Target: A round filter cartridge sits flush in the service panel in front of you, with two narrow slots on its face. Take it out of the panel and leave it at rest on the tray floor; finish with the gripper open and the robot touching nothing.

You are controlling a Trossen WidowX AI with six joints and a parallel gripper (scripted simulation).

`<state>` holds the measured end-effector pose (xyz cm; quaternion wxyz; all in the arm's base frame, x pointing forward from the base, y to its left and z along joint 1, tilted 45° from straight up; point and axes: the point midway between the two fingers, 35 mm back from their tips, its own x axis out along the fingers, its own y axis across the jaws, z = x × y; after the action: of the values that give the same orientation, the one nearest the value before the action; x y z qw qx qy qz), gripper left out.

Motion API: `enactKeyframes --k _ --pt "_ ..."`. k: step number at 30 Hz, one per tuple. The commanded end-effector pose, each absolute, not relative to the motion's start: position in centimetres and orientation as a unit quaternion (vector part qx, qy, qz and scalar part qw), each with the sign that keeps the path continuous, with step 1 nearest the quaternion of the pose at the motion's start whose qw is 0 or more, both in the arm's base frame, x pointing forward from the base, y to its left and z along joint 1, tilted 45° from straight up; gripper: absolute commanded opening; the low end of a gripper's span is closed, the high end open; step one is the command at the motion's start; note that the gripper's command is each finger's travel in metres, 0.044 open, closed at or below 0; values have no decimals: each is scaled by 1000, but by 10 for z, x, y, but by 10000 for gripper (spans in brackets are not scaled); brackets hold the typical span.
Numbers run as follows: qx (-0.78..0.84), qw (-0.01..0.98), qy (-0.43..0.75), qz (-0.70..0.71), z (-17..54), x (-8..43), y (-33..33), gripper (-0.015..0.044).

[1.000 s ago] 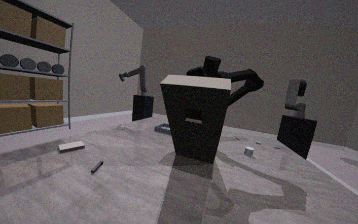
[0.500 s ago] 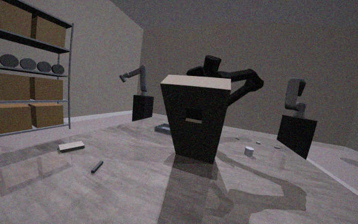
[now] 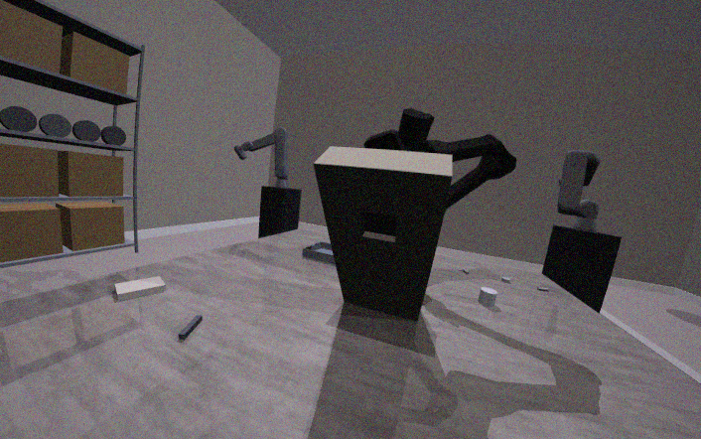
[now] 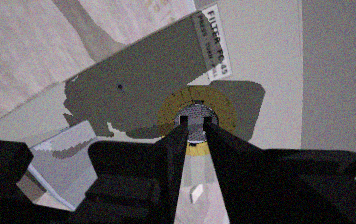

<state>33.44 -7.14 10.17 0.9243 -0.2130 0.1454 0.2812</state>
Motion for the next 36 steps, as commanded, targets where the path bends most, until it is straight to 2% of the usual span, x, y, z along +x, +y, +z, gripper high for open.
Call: enactKeyframes --k 1,36 --pt "-211 924 147 282 100 336 -69 89" --pt "-211 924 147 282 95 347 -63 89"
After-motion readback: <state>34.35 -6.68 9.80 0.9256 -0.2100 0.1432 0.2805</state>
